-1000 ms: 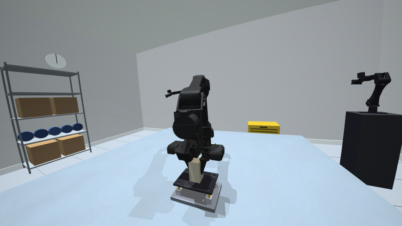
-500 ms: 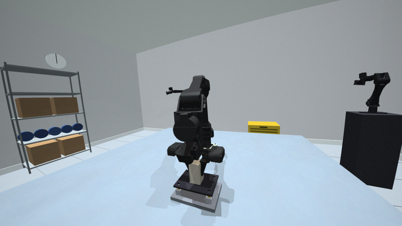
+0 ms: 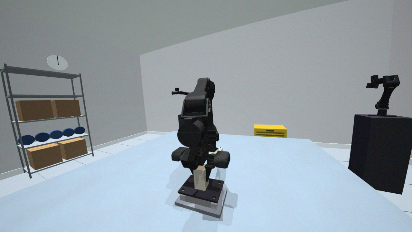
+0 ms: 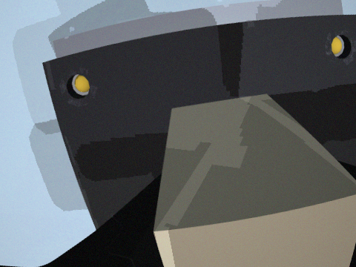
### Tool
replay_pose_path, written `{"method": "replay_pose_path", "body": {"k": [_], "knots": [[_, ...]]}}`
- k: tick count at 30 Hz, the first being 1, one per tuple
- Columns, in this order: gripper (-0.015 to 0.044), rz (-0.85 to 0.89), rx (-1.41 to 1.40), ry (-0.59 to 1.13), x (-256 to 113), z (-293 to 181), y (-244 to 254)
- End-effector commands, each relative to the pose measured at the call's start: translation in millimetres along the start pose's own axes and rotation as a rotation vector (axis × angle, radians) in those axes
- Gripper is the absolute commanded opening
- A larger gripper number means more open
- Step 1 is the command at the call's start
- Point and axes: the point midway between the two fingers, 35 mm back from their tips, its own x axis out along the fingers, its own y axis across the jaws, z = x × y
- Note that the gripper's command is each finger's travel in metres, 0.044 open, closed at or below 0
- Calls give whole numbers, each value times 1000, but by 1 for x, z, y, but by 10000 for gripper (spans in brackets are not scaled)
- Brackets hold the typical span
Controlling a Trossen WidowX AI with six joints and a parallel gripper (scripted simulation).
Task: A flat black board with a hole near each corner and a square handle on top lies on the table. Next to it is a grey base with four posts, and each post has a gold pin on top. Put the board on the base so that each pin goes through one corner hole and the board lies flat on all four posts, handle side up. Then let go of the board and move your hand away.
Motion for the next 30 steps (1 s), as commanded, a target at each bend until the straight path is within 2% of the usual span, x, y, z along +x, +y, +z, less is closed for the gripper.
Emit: {"method": "replay_pose_path", "body": {"k": [1, 11, 19, 25, 30], "knots": [[184, 0, 0, 0, 0, 0, 0], [440, 0, 0, 0, -3, 0, 0], [440, 1, 0, 0, -37, 0, 0], [440, 0, 0, 1, -42, 0, 0], [440, -2, 0, 8, -80, -2, -1]]}}
